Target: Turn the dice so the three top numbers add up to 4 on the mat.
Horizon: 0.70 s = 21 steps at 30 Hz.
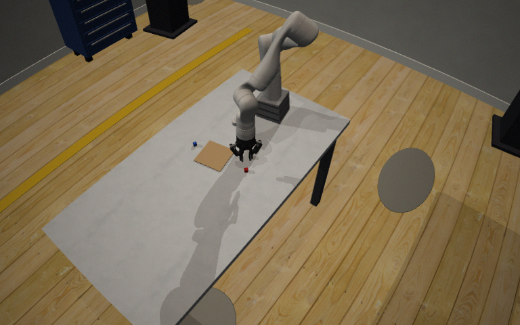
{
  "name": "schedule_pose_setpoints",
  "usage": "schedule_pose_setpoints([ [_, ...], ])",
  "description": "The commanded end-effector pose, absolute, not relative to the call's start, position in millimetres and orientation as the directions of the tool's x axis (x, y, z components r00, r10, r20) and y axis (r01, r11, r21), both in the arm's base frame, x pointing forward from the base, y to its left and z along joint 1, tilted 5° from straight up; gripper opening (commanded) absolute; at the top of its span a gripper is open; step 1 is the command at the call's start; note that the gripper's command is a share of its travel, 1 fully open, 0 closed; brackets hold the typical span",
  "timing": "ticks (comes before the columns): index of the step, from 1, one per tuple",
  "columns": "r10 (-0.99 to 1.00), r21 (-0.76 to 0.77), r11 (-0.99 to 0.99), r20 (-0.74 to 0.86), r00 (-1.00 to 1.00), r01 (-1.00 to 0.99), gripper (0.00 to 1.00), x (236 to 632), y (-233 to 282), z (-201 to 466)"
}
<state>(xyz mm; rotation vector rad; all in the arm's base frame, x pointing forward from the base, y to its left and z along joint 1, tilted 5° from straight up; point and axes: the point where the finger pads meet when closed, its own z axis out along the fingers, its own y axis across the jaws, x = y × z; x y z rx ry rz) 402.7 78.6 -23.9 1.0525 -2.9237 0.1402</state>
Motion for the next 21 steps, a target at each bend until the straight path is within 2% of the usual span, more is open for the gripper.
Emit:
schedule_pose_setpoints([
  [1, -0.635, -0.075, 0.767, 0.058, -0.771, -0.637, 0.31, 403.2, 78.8, -23.3],
  [21, -0.635, -0.075, 0.767, 0.058, -0.771, -0.637, 0.31, 403.2, 78.3, -27.7],
])
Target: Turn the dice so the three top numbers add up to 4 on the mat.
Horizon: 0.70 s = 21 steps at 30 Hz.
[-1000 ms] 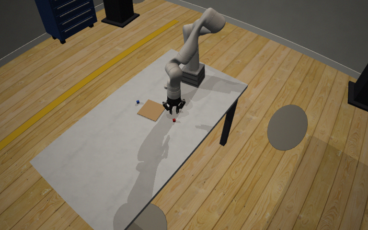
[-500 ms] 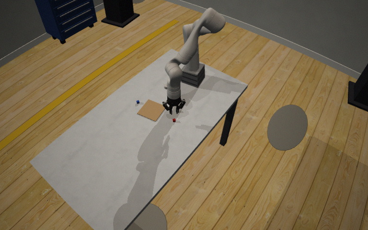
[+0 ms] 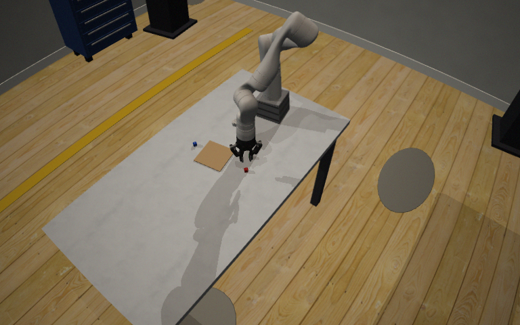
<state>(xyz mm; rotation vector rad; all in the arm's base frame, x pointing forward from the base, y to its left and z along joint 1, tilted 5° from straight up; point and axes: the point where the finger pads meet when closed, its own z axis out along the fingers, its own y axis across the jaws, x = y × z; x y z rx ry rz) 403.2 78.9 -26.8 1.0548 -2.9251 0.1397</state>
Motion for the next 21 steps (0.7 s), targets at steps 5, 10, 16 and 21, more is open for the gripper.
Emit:
schedule_pose_setpoints([
  [5, -0.635, -0.075, 0.767, 0.058, -0.771, -0.637, 0.31, 403.2, 77.8, -32.9],
  [10, -0.635, -0.075, 0.767, 0.058, -0.771, -0.637, 0.31, 403.1, 77.0, -39.8],
  [16, -0.635, -0.075, 0.767, 0.058, -0.771, -0.637, 0.31, 403.1, 76.4, -46.1],
  [21, -0.635, -0.075, 0.767, 0.058, -0.771, -0.637, 0.31, 403.1, 75.5, -54.2],
])
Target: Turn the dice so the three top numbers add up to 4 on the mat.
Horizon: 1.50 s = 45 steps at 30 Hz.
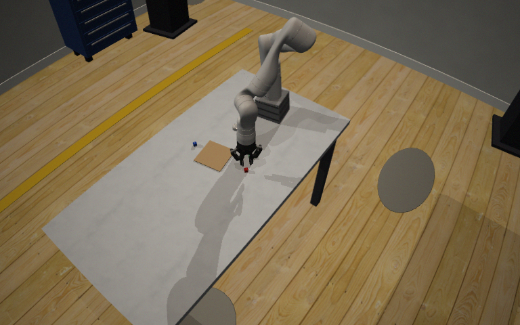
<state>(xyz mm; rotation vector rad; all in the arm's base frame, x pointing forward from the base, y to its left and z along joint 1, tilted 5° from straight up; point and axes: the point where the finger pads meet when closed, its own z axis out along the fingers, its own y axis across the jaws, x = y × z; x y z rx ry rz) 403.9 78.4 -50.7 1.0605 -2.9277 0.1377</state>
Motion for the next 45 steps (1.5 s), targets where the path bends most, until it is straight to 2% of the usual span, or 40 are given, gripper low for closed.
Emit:
schedule_pose_setpoints([
  [1, -0.635, -0.075, 0.767, 0.058, -0.771, -0.637, 0.31, 403.1, 75.3, -55.8],
  [45, -0.635, -0.075, 0.767, 0.058, -0.771, -0.637, 0.31, 403.0, 73.2, -75.5],
])
